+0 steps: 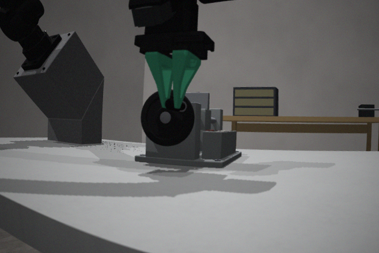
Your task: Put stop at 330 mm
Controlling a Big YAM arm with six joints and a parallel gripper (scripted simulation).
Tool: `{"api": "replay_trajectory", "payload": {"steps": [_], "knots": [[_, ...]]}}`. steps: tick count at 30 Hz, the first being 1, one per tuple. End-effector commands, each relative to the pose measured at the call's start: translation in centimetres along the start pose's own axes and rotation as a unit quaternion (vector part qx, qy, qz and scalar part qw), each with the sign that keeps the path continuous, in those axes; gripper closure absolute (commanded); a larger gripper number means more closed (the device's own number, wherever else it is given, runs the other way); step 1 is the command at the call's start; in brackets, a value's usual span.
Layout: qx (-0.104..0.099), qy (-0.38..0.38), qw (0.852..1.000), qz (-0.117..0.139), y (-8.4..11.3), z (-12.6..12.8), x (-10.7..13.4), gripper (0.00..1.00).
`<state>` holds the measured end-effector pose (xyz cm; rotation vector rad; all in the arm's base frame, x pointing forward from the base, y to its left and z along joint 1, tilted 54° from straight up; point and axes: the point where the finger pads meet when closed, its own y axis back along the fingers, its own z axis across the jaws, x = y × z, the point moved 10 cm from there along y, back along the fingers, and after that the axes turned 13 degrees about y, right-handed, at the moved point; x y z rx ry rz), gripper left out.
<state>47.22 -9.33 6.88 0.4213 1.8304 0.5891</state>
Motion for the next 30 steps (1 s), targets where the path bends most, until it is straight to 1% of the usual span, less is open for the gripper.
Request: {"api": "replay_trajectory", "payload": {"steps": [1,10,14,18,19,22,23,24,27,30], "knots": [[-0.026,0.001,1.000,-0.006,3.1,0.1,0.4,0.94],[-0.025,0.001,1.000,-0.007,3.8,-1.5,0.7,0.94],[-0.025,0.001,1.000,-0.007,3.8,-1.6,0.7,0.94],[-0.026,-0.001,1.000,-0.007,3.7,-1.9,0.8,0.94],[-0.031,-0.006,0.999,-0.009,3.6,-1.9,0.8,0.94],[-0.031,0.000,0.999,-0.009,3.5,-2.1,0.8,0.94],[-0.029,0.006,1.000,-0.008,3.4,-2.5,0.9,0.94],[-0.031,0.002,0.999,-0.009,3.3,-2.6,0.9,0.94],[-0.031,0.003,0.999,-0.009,3.1,-3.1,1.0,0.94],[-0.025,0.004,1.000,-0.007,2.9,-3.4,1.1,0.94]]}}
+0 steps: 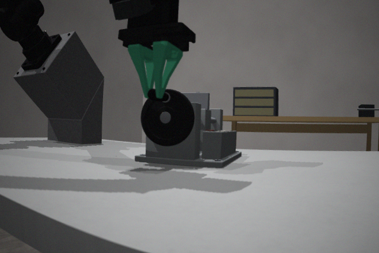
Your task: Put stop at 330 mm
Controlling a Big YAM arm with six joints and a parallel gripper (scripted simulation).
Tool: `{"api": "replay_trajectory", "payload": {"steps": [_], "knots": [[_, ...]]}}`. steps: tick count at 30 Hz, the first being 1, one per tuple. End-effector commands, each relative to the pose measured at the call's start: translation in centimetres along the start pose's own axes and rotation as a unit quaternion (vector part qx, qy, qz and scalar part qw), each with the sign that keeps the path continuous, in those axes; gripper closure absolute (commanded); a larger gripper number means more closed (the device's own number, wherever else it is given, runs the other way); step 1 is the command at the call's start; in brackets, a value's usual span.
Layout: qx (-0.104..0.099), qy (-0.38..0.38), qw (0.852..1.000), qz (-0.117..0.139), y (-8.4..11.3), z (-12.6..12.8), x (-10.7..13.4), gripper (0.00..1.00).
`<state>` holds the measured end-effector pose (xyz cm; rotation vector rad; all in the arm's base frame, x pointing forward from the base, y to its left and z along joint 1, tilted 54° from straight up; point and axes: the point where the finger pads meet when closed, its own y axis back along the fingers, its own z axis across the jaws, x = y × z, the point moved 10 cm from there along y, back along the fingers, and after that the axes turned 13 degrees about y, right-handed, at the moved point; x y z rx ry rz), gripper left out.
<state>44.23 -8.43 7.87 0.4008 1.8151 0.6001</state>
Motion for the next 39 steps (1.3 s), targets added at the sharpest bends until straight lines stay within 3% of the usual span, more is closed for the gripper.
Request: {"api": "replay_trajectory", "payload": {"steps": [1,10,39], "knots": [[-0.015,0.009,1.000,-0.002,1.7,-0.4,0.4,0.94],[-0.001,0.004,1.000,-0.001,0.3,-1.6,-0.1,0.94],[-0.002,-0.002,1.000,-0.002,-1.4,-3.1,0.2,0.94]]}}
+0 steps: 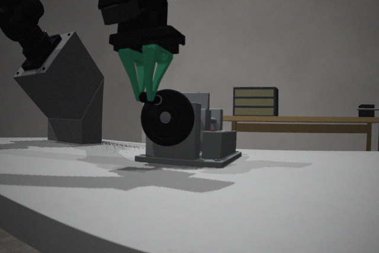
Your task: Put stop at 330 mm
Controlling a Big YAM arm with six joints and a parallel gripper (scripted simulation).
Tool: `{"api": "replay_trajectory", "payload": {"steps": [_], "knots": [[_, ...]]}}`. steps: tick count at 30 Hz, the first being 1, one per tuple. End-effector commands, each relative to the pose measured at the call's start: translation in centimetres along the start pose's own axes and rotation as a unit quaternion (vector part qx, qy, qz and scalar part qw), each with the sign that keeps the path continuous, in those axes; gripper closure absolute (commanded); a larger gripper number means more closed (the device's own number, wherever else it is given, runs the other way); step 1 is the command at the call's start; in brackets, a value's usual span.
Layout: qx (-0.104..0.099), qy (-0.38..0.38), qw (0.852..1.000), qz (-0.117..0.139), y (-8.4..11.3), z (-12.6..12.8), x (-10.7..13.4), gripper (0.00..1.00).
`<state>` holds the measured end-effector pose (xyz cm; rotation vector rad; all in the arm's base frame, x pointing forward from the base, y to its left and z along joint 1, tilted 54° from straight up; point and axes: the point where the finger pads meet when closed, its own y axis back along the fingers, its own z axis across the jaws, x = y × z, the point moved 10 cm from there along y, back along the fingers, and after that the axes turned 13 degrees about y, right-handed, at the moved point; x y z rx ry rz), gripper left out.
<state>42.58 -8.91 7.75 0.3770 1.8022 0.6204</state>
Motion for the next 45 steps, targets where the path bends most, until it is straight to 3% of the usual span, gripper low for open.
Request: {"api": "replay_trajectory", "payload": {"steps": [1,30,45], "knots": [[0.012,-0.001,1.000,0.001,-1.0,-1.6,-0.1,0.94],[0.022,0.014,1.000,0.007,-3.8,-2.7,1.1,0.94],[0.017,0.007,1.000,0.005,-5.9,-1.7,0.6,0.94]]}}
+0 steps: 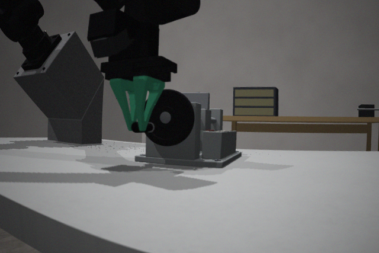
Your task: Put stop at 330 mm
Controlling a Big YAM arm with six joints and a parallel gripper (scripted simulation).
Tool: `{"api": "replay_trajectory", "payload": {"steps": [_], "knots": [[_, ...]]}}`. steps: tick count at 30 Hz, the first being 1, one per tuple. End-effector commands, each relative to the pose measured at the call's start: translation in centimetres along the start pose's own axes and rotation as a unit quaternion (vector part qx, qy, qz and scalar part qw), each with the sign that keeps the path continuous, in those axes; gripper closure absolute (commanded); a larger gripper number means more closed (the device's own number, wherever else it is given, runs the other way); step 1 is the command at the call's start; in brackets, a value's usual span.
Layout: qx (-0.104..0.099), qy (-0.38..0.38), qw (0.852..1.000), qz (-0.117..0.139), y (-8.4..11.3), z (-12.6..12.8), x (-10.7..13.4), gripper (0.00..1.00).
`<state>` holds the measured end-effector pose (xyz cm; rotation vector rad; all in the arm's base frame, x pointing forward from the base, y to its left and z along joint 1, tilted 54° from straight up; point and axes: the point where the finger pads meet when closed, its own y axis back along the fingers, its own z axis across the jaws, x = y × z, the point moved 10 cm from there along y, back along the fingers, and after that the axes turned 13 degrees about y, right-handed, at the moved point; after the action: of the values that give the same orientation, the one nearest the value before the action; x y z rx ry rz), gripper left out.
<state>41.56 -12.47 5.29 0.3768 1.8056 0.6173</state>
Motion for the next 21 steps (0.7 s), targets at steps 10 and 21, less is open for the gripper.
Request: {"api": "replay_trajectory", "payload": {"steps": [10,21], "knots": [[0.018,0.009,1.000,0.007,-2.0,0.6,-0.2,0.94],[0.017,0.006,1.000,0.008,-2.5,1.8,-0.5,0.94]]}}
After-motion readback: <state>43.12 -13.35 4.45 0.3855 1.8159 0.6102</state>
